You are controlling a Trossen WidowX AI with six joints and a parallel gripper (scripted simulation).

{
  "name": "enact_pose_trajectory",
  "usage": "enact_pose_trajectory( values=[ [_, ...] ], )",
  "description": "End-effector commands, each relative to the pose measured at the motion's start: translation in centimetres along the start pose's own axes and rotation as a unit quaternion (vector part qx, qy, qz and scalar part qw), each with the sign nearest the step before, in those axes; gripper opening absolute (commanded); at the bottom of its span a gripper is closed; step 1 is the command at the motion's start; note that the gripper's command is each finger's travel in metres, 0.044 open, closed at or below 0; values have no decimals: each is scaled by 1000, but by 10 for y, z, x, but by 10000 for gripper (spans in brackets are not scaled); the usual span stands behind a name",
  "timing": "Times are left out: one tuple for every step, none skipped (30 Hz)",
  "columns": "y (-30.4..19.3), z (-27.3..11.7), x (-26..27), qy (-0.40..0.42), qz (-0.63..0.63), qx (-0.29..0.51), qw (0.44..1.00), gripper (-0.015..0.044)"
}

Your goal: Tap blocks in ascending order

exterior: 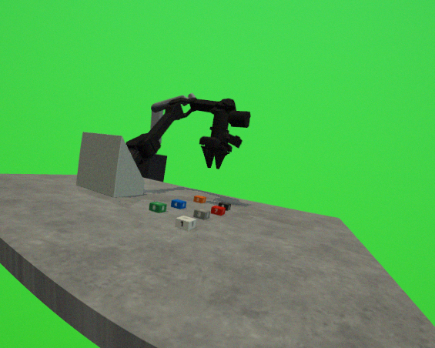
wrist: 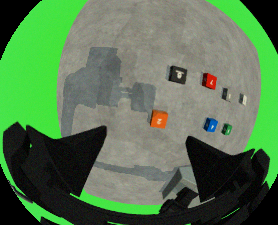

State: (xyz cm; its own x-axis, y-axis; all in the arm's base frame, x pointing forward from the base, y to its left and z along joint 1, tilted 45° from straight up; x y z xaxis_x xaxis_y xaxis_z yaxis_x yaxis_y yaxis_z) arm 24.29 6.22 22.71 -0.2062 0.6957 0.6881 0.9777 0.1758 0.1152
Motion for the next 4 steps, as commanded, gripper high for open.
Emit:
enact_pose_trajectory(
  values=[
    [-5,-3,13,5,9,3,1000,400],
    [-5,-3,13,5,9,3,1000,400],
    [-5,-3,13,5,9,3,1000,400],
    [-5,-3,13,5,9,3,1000,400]
  ],
)
Point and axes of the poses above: the point midway between the two fingers, 35 mm back from their tips, its own z axis out along the fingers, its own x axis across the jaws, y = z × x, the point moved 6 cm from there along -z, back along the fingers, and after that the axes turned 7 degrees about -z, right-handed, at the moved point
